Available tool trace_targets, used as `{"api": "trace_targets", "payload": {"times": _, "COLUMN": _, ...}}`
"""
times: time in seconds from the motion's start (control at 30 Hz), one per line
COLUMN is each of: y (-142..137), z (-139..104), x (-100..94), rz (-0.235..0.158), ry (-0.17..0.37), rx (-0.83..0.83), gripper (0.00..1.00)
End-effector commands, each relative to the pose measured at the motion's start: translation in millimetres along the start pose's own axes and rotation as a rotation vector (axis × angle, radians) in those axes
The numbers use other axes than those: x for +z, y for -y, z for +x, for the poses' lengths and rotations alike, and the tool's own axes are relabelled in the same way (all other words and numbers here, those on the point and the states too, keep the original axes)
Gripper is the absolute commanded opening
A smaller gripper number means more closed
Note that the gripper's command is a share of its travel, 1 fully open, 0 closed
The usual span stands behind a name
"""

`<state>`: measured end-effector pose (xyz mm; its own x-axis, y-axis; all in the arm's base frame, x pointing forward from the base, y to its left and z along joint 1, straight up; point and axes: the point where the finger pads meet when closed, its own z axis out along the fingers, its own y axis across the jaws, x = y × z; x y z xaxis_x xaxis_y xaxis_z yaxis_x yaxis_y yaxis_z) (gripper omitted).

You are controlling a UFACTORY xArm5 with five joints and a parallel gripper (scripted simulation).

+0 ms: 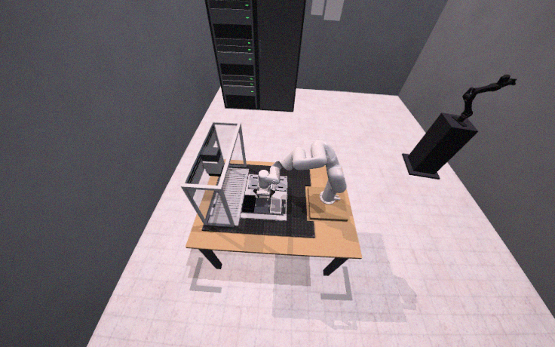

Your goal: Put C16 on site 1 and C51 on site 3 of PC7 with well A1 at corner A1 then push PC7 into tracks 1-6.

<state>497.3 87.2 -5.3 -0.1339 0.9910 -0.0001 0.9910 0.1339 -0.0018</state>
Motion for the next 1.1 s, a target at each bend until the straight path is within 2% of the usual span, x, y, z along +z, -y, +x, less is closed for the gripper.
{"api": "trace_targets", "payload": {"times": 0.0, "y": -2, "z": 2, "x": -1.5, "rz": -0.004, "ry": 0.002, "rx": 0.000, "gripper": 1.00}}
{"api": "trace_targets", "payload": {"times": 1.07, "y": -2, "z": 16, "x": -1.5, "rz": -0.004, "ry": 0.002, "rx": 0.000, "gripper": 1.00}}
